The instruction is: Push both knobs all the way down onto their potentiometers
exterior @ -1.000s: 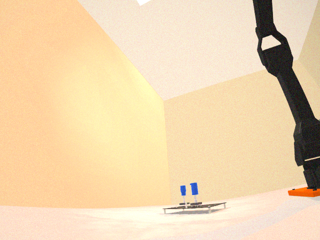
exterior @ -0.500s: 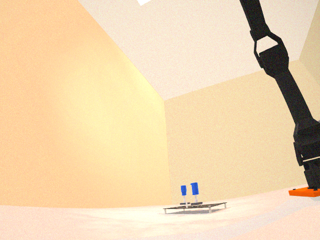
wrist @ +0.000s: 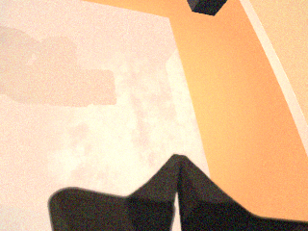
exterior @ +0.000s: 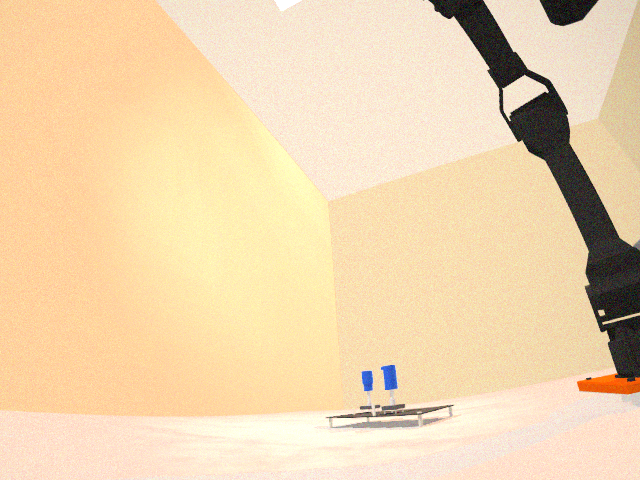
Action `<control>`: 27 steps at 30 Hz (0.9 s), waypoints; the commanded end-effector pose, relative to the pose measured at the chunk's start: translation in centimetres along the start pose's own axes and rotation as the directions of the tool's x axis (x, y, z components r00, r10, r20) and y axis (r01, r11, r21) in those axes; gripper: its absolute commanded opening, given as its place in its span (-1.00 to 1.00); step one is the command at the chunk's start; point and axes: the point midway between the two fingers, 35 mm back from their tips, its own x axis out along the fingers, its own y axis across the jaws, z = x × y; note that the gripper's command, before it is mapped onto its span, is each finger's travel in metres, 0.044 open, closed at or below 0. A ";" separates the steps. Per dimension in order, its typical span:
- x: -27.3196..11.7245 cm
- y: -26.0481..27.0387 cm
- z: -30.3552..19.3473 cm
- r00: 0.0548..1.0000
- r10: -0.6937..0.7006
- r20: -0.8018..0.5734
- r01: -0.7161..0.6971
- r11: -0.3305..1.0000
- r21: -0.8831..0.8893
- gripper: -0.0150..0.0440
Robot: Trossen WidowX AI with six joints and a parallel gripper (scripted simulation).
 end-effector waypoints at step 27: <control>-6.3 2.4 -13.4 0.950 -0.028 -0.310 0.272 0.560 0.783 -0.49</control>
